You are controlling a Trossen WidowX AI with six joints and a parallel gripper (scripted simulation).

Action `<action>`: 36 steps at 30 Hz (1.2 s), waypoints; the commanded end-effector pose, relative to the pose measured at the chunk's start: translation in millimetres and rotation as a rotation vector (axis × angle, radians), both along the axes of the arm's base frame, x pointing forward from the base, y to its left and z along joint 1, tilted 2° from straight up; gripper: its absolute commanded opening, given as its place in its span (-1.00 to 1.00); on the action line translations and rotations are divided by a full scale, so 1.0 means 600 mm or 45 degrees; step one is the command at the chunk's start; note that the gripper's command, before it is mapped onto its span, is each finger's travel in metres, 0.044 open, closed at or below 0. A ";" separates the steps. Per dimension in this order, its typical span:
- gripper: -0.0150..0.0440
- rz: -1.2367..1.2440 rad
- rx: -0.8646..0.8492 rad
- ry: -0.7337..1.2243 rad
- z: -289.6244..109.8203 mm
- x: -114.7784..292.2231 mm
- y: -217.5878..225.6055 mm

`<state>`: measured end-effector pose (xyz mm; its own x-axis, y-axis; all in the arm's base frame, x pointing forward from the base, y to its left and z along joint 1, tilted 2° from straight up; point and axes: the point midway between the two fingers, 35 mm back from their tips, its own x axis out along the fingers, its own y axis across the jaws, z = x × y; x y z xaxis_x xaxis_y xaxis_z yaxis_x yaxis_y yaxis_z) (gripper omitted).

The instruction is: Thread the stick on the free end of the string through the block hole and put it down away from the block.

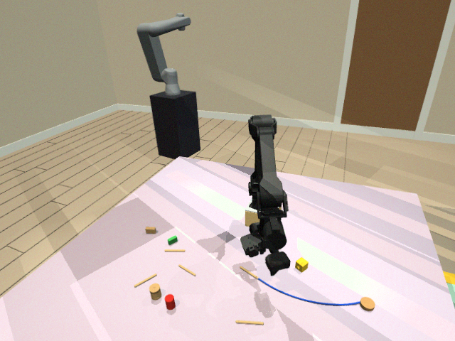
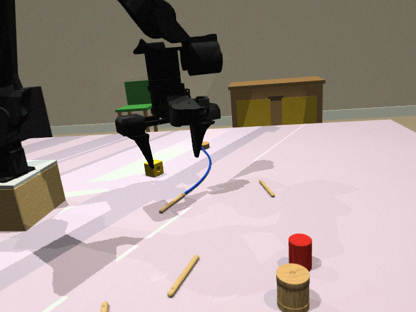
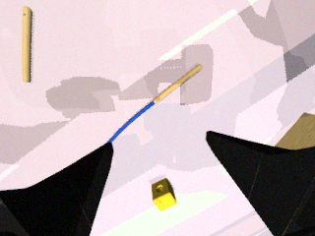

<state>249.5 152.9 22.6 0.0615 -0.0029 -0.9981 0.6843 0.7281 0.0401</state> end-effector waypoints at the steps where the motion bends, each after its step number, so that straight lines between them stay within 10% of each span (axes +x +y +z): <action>1: 1.00 -1.216 0.073 0.009 0.002 0.030 -0.044; 20: 1.00 -1.257 0.075 0.009 0.002 0.031 -0.046; 32: -0.07 -1.257 0.075 0.009 0.002 0.031 -0.046; 36: -0.08 -1.257 0.075 0.009 0.002 0.031 -0.046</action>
